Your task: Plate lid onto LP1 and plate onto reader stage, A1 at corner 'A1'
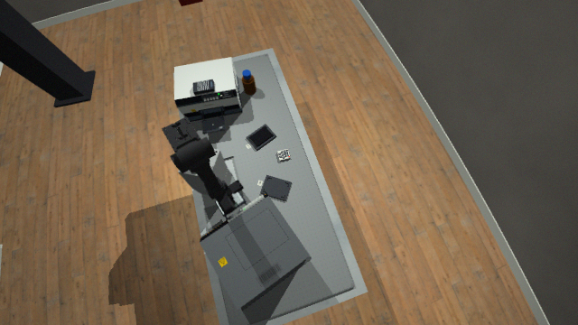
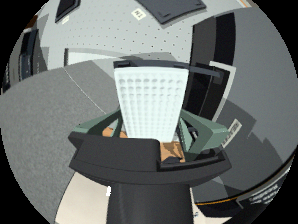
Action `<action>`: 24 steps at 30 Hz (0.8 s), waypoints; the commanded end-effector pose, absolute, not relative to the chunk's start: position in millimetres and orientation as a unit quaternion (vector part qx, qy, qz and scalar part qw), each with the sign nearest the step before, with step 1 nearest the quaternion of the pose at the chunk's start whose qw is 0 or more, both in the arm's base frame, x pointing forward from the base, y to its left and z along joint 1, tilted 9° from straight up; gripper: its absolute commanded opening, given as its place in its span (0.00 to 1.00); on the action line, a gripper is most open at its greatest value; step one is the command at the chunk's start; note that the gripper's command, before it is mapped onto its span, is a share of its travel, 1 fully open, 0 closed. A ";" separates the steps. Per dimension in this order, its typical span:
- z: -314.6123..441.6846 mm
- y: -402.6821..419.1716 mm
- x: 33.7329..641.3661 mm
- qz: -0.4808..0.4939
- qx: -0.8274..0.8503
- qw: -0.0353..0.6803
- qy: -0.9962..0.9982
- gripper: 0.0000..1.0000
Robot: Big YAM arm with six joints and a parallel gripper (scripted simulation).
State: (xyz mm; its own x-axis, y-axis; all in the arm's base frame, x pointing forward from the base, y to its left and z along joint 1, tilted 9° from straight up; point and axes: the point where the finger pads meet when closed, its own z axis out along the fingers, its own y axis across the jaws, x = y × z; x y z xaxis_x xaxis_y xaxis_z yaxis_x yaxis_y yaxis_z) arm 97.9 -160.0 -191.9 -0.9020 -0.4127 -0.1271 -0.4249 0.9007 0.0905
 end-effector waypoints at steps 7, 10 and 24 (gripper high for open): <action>-190.6 -162.8 101.7 0.051 -0.217 0.055 0.973 0.86; -188.3 -163.4 102.0 0.051 -0.215 0.055 0.974 0.86; -193.0 -158.0 99.2 0.058 -0.214 0.054 0.974 0.86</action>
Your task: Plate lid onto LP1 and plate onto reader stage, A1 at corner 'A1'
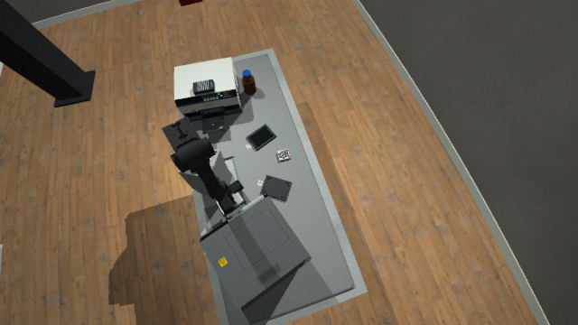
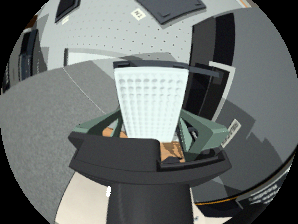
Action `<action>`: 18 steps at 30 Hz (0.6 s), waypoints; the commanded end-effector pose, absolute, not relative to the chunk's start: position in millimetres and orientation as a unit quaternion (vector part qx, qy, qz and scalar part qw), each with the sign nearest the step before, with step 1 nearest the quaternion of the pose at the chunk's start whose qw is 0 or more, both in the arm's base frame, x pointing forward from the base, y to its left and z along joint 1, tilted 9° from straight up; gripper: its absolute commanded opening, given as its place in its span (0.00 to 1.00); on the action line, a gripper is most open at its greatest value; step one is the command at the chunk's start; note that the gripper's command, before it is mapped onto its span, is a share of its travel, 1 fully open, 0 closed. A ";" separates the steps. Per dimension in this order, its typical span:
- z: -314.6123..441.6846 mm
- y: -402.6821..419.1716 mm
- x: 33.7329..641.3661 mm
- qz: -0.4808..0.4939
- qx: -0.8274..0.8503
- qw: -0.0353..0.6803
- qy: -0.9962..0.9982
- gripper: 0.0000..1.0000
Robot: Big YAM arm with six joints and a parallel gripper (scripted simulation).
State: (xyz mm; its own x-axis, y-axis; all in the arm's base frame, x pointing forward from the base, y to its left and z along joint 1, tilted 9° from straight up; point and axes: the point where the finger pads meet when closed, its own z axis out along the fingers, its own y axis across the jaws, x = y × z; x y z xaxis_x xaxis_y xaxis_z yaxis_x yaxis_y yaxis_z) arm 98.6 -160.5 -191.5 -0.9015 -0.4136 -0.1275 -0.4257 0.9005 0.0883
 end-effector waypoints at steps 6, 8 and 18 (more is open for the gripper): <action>-193.2 -157.7 98.9 0.058 -0.213 0.053 0.974 0.86; -191.9 -159.9 99.9 0.054 -0.214 0.054 0.974 0.86; -189.0 -164.5 101.8 0.046 -0.214 0.056 0.974 0.86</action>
